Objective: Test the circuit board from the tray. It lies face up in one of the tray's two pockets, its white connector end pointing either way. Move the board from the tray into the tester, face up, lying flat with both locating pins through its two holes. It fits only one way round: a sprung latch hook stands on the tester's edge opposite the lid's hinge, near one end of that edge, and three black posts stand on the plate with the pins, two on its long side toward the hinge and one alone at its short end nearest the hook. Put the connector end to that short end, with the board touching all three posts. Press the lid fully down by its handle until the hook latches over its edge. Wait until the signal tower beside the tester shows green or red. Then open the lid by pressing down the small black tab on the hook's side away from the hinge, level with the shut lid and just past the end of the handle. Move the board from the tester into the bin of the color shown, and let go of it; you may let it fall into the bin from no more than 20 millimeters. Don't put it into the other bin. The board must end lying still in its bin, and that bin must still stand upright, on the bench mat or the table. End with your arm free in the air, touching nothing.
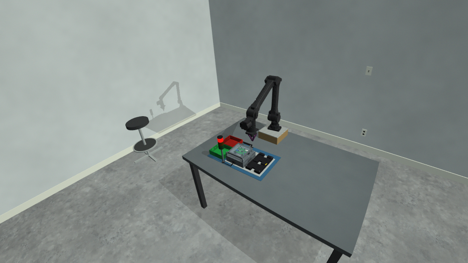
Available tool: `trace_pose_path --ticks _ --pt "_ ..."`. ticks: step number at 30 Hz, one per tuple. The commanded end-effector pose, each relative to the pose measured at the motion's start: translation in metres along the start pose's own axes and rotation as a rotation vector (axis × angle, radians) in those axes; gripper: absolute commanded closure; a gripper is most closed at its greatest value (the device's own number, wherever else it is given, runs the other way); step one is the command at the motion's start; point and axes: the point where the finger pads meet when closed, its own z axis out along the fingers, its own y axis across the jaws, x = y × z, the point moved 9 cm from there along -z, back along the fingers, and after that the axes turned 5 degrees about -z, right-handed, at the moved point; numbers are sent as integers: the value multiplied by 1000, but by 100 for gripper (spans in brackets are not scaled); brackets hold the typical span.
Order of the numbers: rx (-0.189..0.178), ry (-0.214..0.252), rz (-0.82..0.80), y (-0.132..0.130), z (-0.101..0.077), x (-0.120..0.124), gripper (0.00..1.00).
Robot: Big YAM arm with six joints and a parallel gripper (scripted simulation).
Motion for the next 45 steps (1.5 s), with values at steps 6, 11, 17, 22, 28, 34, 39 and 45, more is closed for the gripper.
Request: trace_pose_path --ticks 6,11,17,22,28,34,39,45 --pt "1 -3 -9 7 2 6 74" --pt "1 -3 -9 7 2 6 74" --pt "1 -3 -9 7 2 6 74" --pt "1 -3 -9 7 2 6 74" --pt "1 -3 -9 7 2 6 74" --pt "1 -3 -9 7 2 6 74" --pt "7 -3 -17 4 4 1 74" --pt "10 -3 -3 -2 6 -20 74"
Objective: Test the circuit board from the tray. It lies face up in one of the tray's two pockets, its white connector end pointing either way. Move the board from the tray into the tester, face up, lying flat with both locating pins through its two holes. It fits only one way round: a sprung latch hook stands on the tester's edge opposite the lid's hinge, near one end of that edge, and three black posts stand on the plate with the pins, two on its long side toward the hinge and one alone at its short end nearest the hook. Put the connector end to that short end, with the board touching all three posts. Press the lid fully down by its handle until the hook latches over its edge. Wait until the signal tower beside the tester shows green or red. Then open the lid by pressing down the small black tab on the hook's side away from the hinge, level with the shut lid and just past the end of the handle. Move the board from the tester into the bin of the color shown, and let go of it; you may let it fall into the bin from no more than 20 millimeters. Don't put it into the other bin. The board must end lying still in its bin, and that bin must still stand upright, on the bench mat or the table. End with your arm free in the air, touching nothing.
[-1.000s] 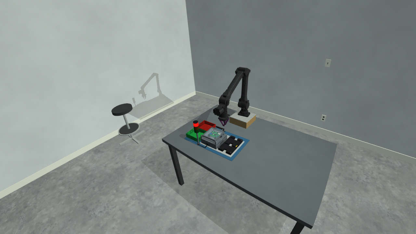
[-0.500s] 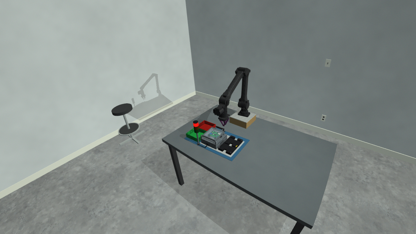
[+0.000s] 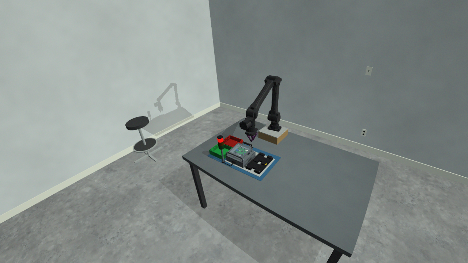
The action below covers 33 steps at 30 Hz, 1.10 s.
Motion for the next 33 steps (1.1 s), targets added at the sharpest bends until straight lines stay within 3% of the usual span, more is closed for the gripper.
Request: trace_pose_path --ticks 1,5,6,15,23,33 --pt "7 -3 4 -2 5 -20 74" --pt "2 -5 4 -4 3 -28 74" --pt "-16 -7 4 -1 -3 -33 74" --pt "-20 -10 4 -11 -5 -59 74" --pt "-19 -10 -5 -11 -4 -57 74" --pt "0 -5 -4 -11 14 -57 74"
